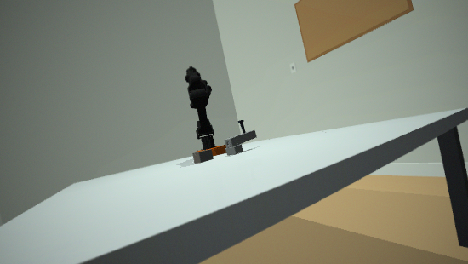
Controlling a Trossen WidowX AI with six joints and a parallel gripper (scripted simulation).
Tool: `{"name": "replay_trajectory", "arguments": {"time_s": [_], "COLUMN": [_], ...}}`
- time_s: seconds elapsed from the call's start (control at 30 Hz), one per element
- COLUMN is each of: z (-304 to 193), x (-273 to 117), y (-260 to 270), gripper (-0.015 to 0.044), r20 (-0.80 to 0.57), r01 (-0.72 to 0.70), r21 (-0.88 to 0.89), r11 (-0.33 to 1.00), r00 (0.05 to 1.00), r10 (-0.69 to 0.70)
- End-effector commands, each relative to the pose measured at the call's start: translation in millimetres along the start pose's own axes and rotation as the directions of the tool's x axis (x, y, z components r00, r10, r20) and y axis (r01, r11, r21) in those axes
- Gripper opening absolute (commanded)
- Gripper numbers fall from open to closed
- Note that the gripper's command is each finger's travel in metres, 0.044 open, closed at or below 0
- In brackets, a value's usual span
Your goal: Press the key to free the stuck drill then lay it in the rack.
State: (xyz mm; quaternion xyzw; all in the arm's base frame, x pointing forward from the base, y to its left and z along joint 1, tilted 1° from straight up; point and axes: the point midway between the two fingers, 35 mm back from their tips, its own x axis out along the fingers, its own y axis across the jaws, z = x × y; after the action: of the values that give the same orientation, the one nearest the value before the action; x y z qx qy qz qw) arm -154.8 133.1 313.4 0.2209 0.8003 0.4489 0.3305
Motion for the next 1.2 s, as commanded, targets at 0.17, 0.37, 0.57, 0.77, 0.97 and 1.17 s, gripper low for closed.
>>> {"name": "replay_trajectory", "arguments": {"time_s": [0.17,0.37,0.57,0.77,0.97,1.17], "z": [92,161,224,275,306,322], "x": [16,2,-31,-80,-133,-195], "y": [13,13,4,-20,-49,-86], "gripper": [0.0,0.0,0.0,0.0,0.0,0.0], "r20": [0.416,0.629,0.754,0.784,0.737,0.63], "r01": [0.164,0.353,0.532,0.625,0.675,0.723], "r21": [-0.174,-0.161,-0.051,0.138,0.297,0.405], "r11": [0.971,0.922,0.845,0.768,0.675,0.559], "r00": [0.906,0.756,0.576,0.405,0.286,0.222], "r10": [-0.079,-0.18,-0.316,-0.471,-0.612,-0.744]}}
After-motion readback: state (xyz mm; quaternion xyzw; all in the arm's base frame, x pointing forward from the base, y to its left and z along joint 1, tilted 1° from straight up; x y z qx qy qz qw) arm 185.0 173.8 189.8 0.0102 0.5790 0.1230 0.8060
